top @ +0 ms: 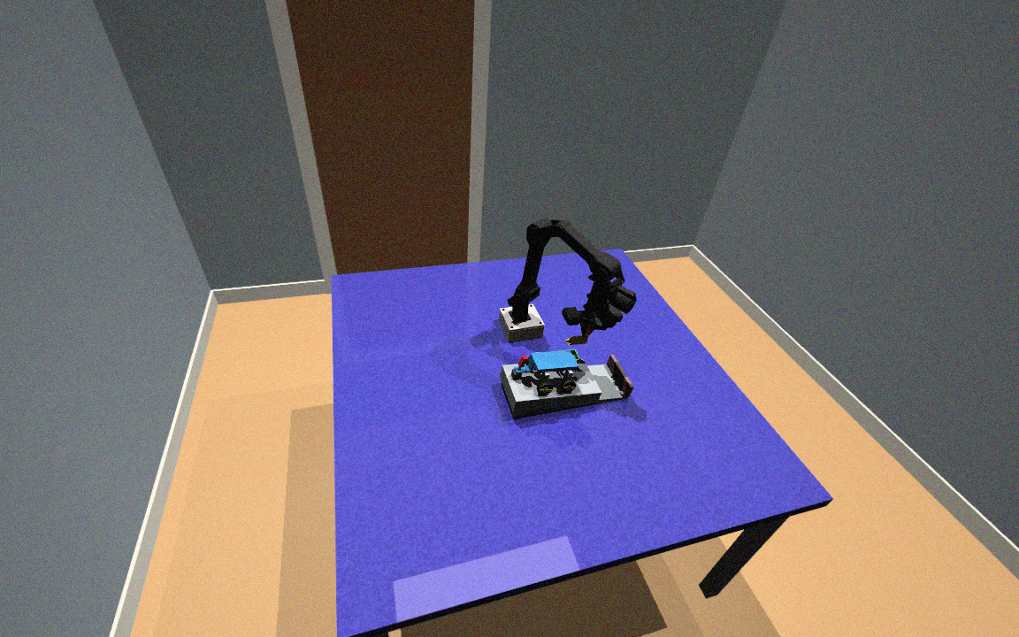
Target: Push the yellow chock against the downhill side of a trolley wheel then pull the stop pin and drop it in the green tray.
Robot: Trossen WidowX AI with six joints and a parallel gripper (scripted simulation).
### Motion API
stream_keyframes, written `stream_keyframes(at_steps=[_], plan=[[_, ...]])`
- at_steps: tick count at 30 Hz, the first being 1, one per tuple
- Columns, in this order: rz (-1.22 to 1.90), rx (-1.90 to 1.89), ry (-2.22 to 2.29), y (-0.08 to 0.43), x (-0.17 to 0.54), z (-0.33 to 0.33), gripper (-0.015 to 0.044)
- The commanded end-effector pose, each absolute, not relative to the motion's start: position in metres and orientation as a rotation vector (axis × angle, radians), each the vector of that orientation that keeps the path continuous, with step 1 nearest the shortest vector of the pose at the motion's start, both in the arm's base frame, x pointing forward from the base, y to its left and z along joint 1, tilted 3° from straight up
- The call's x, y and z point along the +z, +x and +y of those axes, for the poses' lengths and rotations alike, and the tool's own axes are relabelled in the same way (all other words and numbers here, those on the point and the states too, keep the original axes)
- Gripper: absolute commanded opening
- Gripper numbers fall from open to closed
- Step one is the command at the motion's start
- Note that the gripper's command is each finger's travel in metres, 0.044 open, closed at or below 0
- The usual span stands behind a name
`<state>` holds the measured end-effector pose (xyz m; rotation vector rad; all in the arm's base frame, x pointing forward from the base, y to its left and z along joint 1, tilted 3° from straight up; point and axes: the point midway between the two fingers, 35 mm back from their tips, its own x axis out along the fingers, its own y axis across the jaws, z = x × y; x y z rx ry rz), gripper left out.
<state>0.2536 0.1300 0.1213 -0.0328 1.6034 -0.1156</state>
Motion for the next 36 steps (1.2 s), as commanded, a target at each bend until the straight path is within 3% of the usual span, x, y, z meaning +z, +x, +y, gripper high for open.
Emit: stream_keyframes(at_steps=[1, 12, 36], plan=[[1.599, -0.133, -0.038, 0.258, 0.121, 0.13, 0.0], [1.596, -0.133, -0.038, 0.284, 0.116, 0.13, 0.0], [1.597, -0.133, -0.039, 0.282, 0.055, 0.124, 0.0]])
